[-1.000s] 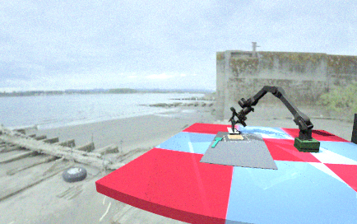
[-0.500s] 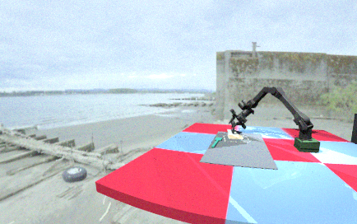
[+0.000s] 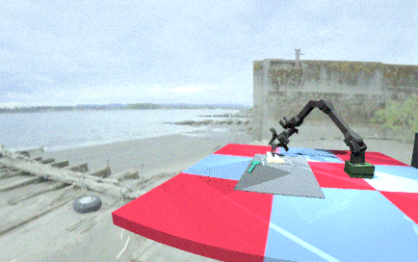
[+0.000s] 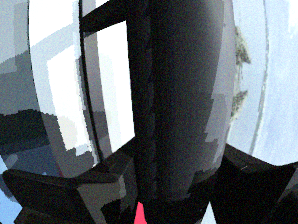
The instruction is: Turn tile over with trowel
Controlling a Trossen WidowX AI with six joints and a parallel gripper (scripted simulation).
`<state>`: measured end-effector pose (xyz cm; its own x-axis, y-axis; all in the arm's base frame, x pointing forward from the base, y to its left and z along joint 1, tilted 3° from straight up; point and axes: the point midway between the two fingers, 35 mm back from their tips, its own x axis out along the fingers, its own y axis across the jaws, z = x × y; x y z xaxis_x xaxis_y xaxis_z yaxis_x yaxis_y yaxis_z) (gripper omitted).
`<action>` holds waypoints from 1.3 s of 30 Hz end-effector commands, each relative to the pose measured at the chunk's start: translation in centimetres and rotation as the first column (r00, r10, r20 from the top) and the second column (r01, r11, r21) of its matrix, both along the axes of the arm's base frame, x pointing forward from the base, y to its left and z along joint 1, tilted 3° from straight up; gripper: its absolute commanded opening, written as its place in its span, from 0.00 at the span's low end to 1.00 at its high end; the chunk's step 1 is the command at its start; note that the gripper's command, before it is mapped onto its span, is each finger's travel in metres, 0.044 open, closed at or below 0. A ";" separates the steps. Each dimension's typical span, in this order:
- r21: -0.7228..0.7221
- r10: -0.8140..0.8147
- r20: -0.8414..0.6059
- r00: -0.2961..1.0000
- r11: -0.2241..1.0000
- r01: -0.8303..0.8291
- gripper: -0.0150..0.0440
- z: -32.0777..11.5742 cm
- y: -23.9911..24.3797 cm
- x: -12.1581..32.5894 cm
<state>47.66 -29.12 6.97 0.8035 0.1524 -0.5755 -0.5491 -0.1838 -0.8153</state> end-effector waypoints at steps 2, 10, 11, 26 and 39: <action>0.006 0.009 0.001 1.000 1.000 -0.009 0.25 0.9 -0.1 0.3; 0.005 0.009 0.001 1.000 1.000 -0.009 0.25 3.0 -1.6 0.5; 0.005 0.009 0.001 1.000 1.000 -0.009 0.25 3.3 -1.8 0.5; -0.002 0.153 -0.004 0.988 0.988 -0.153 0.25 4.2 5.6 3.6; -0.011 0.365 -0.012 0.931 0.931 -0.365 0.25 4.0 17.9 5.7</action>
<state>53.16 -13.46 10.30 0.6975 0.4022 -0.5931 -0.4782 -0.3552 -0.8032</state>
